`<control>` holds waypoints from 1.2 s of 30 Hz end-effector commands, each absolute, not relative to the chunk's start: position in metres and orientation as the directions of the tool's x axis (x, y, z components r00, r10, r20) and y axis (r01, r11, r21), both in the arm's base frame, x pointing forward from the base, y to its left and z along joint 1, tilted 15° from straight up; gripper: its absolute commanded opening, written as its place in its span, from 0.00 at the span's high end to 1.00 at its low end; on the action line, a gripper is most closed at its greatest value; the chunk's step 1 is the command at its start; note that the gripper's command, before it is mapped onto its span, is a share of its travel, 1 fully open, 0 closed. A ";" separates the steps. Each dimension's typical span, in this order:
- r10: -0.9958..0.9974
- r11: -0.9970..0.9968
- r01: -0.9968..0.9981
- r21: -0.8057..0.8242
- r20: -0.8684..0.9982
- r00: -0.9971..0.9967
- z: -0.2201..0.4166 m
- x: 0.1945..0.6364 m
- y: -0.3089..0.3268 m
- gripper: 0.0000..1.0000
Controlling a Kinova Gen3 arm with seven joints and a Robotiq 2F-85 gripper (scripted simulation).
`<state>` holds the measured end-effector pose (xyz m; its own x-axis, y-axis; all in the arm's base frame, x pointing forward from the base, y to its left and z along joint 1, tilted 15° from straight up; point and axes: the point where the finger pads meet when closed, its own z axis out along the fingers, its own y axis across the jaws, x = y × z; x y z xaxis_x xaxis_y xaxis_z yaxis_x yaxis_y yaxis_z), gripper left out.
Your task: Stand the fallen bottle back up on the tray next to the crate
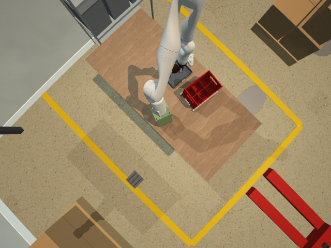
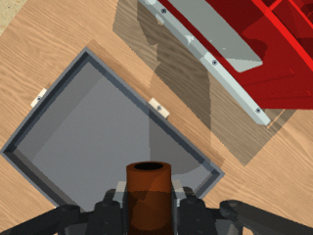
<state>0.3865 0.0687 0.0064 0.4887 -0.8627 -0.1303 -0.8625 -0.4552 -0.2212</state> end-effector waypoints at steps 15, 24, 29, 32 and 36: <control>-0.766 -0.604 -0.759 -0.242 -0.087 0.637 0.007 0.387 0.069 1.00; -0.726 -0.652 -0.717 -0.247 -0.071 0.684 0.007 0.387 0.069 1.00; -0.722 -0.655 -0.714 -0.248 -0.070 0.688 0.007 0.387 0.069 1.00; -0.722 -0.655 -0.714 -0.248 -0.070 0.688 0.007 0.387 0.069 1.00; -0.722 -0.655 -0.714 -0.248 -0.070 0.688 0.007 0.387 0.069 1.00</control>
